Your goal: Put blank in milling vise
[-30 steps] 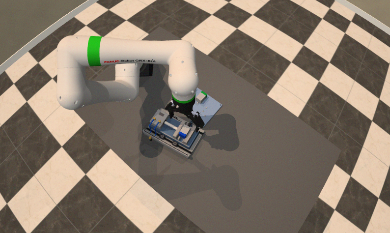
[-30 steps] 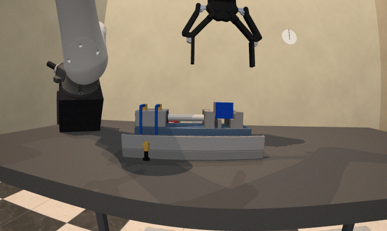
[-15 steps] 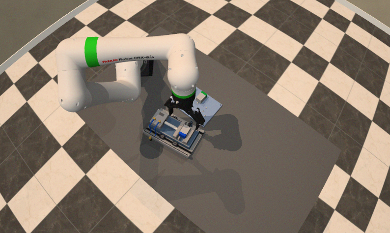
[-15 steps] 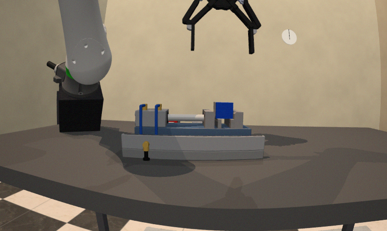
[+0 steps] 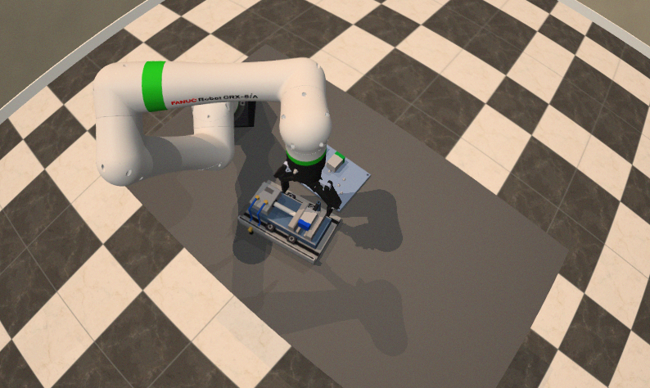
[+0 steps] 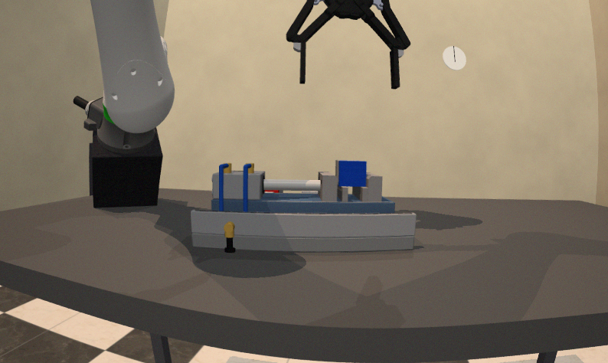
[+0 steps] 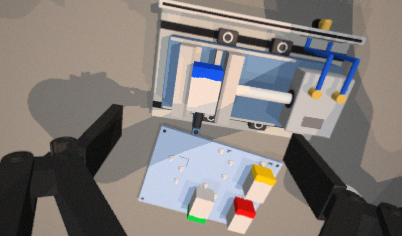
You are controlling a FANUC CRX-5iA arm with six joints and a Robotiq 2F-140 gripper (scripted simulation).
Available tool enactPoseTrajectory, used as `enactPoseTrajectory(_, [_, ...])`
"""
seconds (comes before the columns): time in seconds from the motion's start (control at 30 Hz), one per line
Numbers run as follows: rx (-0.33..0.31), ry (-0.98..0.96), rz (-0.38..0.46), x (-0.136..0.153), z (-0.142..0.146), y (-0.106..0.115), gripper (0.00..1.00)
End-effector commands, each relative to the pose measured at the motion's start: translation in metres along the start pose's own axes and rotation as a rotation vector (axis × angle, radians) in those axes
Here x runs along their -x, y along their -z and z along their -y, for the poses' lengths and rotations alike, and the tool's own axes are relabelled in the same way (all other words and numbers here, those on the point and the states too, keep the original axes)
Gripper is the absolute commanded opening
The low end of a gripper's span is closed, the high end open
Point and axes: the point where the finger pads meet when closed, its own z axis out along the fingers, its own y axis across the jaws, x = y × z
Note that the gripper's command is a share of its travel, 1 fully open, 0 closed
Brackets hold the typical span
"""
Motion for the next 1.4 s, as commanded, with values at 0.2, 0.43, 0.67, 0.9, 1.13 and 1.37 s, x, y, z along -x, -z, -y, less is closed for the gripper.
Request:
enactPoseTrajectory(0.2, [-0.001, 0.000, 0.000, -0.0001, 0.0005, -0.0022, 1.00])
enactPoseTrajectory(0.43, [-0.001, 0.000, 0.000, -0.0002, 0.0006, -0.0050, 1.00])
enactPoseTrajectory(0.67, [-0.001, 0.000, 0.000, -0.0002, 0.0006, -0.0060, 1.00])
enactPoseTrajectory(0.9, [-0.001, 0.000, 0.000, -0.0002, 0.0006, -0.0074, 1.00])
enactPoseTrajectory(1.13, [-0.001, 0.000, 0.000, -0.0002, 0.0006, -0.0083, 1.00])
enactPoseTrajectory(1.37, [-0.001, 0.000, 0.000, -0.0002, 0.0006, -0.0090, 1.00])
